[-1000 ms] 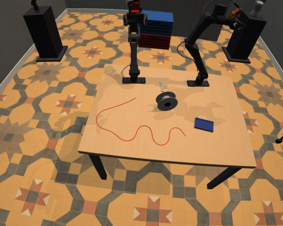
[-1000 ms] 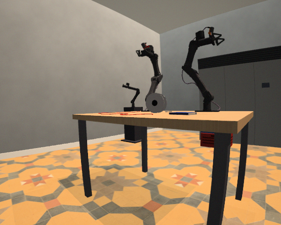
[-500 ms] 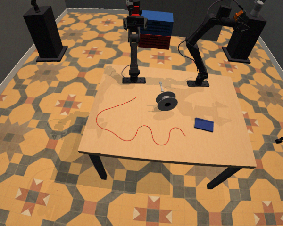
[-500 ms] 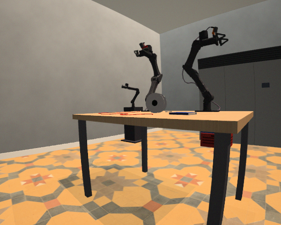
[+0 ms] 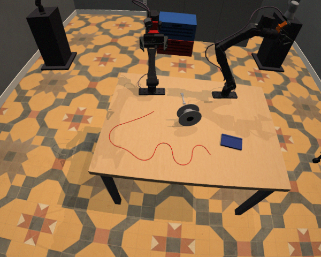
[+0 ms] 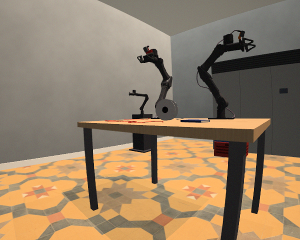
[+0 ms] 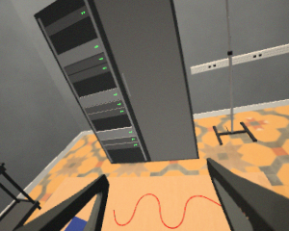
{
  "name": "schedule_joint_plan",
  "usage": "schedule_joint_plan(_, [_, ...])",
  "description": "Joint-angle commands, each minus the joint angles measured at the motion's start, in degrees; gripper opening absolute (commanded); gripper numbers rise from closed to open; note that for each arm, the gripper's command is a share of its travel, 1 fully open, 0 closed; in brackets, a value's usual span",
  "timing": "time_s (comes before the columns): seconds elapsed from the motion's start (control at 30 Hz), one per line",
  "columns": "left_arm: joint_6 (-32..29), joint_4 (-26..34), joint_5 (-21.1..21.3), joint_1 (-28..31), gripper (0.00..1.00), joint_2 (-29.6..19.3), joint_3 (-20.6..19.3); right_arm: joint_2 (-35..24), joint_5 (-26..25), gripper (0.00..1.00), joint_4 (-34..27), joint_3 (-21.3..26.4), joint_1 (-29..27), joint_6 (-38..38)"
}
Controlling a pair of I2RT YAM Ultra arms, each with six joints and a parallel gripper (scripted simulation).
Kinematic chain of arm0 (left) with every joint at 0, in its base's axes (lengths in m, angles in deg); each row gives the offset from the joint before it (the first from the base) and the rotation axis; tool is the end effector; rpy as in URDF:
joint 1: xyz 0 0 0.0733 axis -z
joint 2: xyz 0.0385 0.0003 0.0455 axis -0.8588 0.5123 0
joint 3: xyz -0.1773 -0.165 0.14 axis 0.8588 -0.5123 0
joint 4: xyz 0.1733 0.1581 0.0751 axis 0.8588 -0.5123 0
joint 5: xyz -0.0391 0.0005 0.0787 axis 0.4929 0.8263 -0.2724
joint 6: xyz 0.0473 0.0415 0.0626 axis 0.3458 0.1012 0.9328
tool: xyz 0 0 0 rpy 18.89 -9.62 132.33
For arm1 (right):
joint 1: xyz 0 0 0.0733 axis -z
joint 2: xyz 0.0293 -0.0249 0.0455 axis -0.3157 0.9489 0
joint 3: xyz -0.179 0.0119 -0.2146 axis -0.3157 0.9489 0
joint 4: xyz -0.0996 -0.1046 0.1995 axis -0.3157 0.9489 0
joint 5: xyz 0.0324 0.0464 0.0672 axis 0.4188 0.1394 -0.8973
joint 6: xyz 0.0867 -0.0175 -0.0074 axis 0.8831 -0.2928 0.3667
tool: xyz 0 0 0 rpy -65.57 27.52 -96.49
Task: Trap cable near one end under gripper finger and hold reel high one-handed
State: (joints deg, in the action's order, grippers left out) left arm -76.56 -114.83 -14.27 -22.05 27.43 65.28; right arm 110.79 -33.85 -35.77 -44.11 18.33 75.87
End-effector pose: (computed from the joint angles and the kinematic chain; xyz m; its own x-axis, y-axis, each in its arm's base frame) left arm 0.0232 0.1568 0.5398 -0.0104 -0.0475 -0.9988 -0.9885 0.1511 0.0031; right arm 0.1598 0.0011 0.5338 -0.0822 0.0058 -0.9966 -0.0012 1.0000 0.0059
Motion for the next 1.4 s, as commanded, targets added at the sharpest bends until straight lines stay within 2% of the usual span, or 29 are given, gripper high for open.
schedule_joint_plan(0.0, [-0.6,7.5,0.3,-0.6,1.00,0.3,-5.8,0.2,0.2,1.00,-8.7,5.2,0.5,-0.7])
schedule_joint_plan(0.33, [-0.5,25.3,0.4,-0.7,1.00,1.1,-23.2,0.9,0.2,1.00,-26.4,22.6,0.5,-0.7])
schedule_joint_plan(0.4, [-0.5,25.3,0.4,-0.7,1.00,1.1,-23.2,0.9,0.2,1.00,-26.4,22.6,0.5,-0.7])
schedule_joint_plan(0.6, [-0.6,34.6,0.4,-0.6,1.00,1.6,-31.9,1.6,0.2,1.00,-35.8,31.4,0.5,-0.7])
schedule_joint_plan(0.73, [-0.6,39.2,0.4,-0.6,1.00,1.7,-36.1,1.4,0.2,1.00,-40.5,35.6,0.5,-0.7])
schedule_joint_plan(0.9, [-0.6,43.0,0.4,-0.7,1.00,1.9,-39.5,1.7,0.2,1.00,-44.3,38.9,0.5,-0.8])
schedule_joint_plan(1.1, [-0.6,44.4,0.4,-0.6,1.00,2.3,-41.0,2.1,0.2,1.00,-46.0,40.5,0.5,-0.8])
schedule_joint_plan(1.37, [-0.6,44.3,0.4,-0.6,1.00,1.8,-41.1,1.4,0.2,1.00,-46.6,40.0,0.5,-0.8])
